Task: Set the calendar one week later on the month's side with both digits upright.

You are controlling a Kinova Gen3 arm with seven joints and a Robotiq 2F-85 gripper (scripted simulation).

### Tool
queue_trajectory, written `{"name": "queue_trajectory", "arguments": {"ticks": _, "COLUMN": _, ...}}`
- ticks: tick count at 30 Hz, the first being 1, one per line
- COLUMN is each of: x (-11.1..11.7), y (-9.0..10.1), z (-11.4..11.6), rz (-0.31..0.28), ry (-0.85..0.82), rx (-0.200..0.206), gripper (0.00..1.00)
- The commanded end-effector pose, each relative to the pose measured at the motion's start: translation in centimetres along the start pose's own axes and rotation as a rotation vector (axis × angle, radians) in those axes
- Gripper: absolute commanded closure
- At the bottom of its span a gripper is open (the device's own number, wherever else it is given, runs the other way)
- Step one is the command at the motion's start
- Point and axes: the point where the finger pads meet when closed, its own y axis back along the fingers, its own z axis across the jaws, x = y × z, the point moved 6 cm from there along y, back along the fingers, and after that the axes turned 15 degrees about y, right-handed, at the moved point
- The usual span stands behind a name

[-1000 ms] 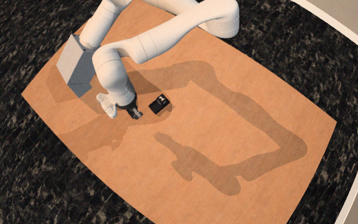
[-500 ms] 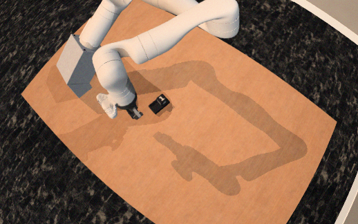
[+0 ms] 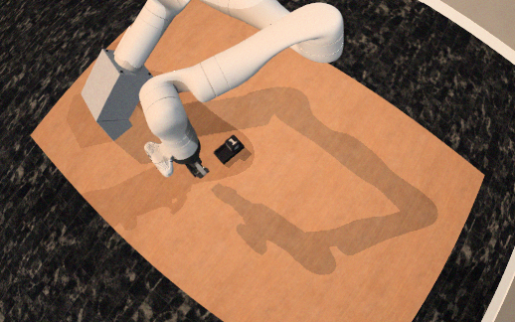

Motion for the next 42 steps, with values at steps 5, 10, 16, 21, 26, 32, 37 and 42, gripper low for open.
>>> {"name": "queue_trajectory", "arguments": {"ticks": 5, "x": -0.2, "y": -3.4, "z": 0.3, "rz": -0.007, "ry": -0.002, "rx": -0.012, "gripper": 0.74}}
{"name": "queue_trajectory", "arguments": {"ticks": 10, "x": -0.2, "y": -5.1, "z": 0.3, "rz": -0.007, "ry": -0.002, "rx": -0.012, "gripper": 0.74}}
{"name": "queue_trajectory", "arguments": {"ticks": 16, "x": -0.2, "y": -5.7, "z": 0.3, "rz": -0.007, "ry": -0.002, "rx": -0.012, "gripper": 0.74}}
{"name": "queue_trajectory", "arguments": {"ticks": 21, "x": -0.2, "y": -5.8, "z": 0.3, "rz": -0.007, "ry": -0.002, "rx": -0.012, "gripper": 0.74}}
{"name": "queue_trajectory", "arguments": {"ticks": 26, "x": -0.2, "y": -5.8, "z": 0.3, "rz": -0.007, "ry": -0.002, "rx": -0.012, "gripper": 0.74}}
{"name": "queue_trajectory", "arguments": {"ticks": 32, "x": -0.2, "y": -5.8, "z": 0.3, "rz": -0.007, "ry": -0.002, "rx": -0.012, "gripper": 0.74}}
{"name": "queue_trajectory", "arguments": {"ticks": 37, "x": -0.2, "y": -5.8, "z": 0.3, "rz": -0.007, "ry": -0.002, "rx": -0.012, "gripper": 0.74}}
{"name": "queue_trajectory", "arguments": {"ticks": 42, "x": -0.2, "y": -5.8, "z": 0.3, "rz": -0.007, "ry": -0.002, "rx": -0.012, "gripper": 0.74}}
